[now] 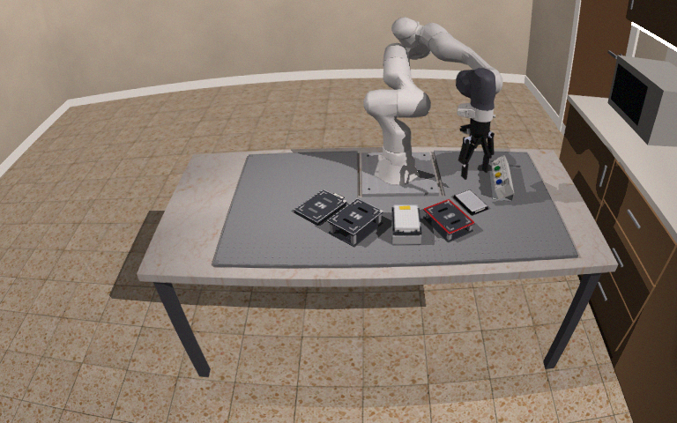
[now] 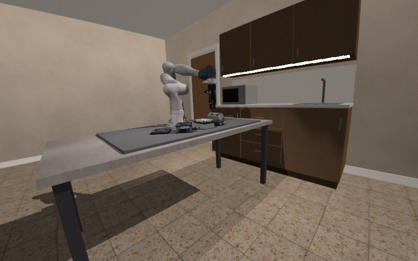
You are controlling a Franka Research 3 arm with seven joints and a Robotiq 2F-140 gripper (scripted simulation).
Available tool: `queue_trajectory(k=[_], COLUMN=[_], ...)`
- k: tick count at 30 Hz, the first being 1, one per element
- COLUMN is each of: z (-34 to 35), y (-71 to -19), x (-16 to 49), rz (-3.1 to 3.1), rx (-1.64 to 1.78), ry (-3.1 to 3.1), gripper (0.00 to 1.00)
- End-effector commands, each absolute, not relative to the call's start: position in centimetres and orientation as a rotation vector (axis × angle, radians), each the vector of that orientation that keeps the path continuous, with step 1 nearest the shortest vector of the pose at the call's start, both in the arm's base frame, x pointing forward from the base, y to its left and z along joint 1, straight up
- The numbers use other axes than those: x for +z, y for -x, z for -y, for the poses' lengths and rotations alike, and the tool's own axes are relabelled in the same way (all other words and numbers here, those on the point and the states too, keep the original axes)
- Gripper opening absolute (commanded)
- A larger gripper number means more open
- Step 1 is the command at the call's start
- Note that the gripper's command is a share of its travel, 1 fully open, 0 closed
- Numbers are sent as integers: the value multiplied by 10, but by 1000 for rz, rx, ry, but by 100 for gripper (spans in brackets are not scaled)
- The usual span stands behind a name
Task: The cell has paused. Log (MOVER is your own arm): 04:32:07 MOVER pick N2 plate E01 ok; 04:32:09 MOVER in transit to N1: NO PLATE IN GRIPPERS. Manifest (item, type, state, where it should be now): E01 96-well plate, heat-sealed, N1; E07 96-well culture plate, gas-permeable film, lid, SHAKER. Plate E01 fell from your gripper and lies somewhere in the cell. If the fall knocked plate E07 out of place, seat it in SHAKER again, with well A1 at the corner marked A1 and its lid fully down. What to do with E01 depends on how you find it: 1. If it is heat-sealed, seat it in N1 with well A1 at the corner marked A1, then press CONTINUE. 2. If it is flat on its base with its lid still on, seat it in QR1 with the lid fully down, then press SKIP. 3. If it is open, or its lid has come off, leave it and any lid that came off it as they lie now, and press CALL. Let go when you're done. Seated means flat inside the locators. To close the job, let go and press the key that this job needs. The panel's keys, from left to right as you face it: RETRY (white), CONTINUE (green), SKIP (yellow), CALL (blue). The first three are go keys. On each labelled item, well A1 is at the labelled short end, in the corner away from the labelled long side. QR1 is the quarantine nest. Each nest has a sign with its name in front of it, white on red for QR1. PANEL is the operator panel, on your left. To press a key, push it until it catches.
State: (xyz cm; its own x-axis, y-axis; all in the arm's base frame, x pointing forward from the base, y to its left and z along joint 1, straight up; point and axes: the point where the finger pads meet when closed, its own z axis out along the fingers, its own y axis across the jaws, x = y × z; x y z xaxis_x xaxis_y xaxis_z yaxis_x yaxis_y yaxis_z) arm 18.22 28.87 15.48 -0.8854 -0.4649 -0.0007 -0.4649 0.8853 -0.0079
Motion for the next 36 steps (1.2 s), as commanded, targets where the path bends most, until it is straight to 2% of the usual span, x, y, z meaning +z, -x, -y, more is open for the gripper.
queue_trajectory(k=[1,36], z=[-289,-289], y=[-183,-183], x=[152,66], rz=[-3050,-3050], rx=[-8,-8], ry=[738,738], gripper=[70,70])
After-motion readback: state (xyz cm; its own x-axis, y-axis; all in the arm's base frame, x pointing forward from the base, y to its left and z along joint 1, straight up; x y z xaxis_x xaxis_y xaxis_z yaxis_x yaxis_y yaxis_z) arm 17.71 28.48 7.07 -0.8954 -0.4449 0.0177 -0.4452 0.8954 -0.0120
